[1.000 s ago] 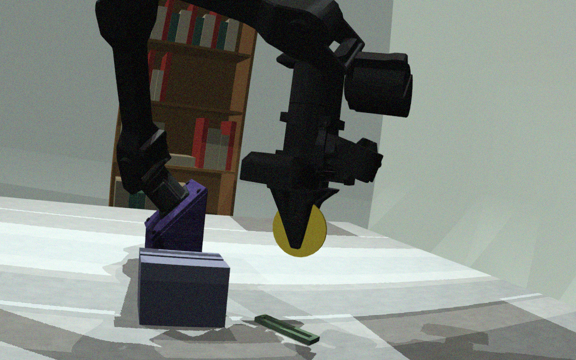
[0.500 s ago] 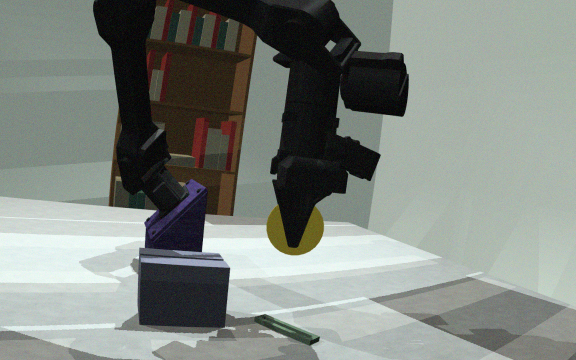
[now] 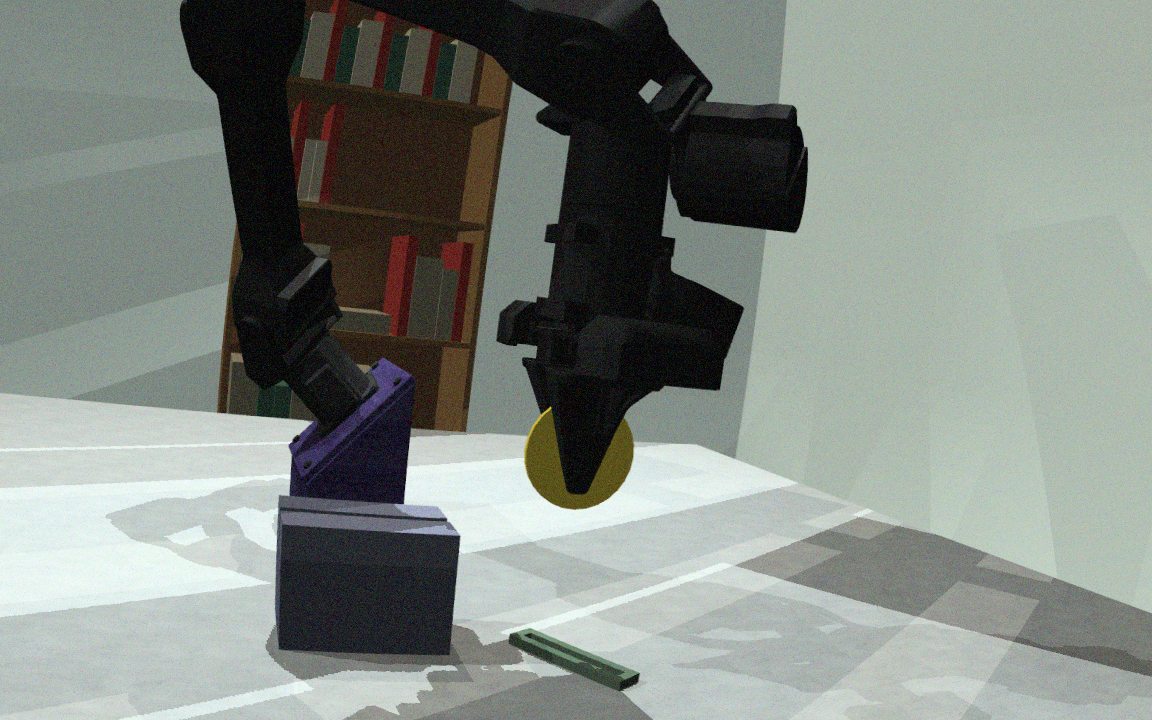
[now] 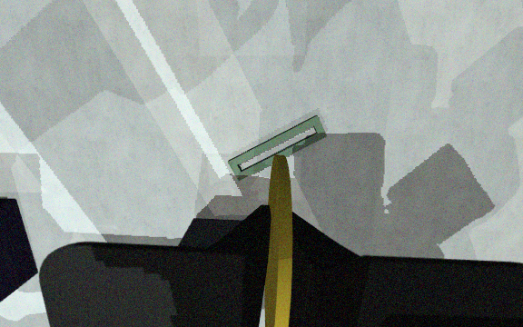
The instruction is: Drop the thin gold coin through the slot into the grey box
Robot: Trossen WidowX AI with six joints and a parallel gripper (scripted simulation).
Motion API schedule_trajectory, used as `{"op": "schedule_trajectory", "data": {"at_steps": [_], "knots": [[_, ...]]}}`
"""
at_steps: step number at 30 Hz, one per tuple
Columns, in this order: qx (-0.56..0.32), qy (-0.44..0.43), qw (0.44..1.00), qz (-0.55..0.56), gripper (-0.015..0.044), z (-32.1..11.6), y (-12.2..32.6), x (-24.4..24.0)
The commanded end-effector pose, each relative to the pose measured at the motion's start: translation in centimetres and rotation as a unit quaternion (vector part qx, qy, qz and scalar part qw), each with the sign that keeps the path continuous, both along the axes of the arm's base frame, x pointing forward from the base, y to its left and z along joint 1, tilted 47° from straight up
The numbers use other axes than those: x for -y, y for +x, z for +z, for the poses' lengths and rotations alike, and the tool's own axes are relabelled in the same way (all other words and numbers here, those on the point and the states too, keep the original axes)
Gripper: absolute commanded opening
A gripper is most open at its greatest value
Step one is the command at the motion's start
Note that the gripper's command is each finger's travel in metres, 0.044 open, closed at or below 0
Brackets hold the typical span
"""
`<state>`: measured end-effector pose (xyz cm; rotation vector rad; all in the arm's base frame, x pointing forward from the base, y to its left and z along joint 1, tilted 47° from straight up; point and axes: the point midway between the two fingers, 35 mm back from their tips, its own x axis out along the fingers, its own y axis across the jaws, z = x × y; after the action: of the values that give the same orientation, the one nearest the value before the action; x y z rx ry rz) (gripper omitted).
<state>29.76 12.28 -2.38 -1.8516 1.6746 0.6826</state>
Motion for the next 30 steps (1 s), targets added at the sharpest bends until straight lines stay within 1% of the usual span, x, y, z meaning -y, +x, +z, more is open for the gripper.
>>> {"op": "schedule_trajectory", "data": {"at_steps": [1, 30], "knots": [[-0.003, 0.001, 1.000, 0.003, 0.0000, 0.6, -0.1, 0.5], [-0.004, -0.001, 1.000, 0.003, 0.0000, 5.9, -2.0, 5.6]]}}
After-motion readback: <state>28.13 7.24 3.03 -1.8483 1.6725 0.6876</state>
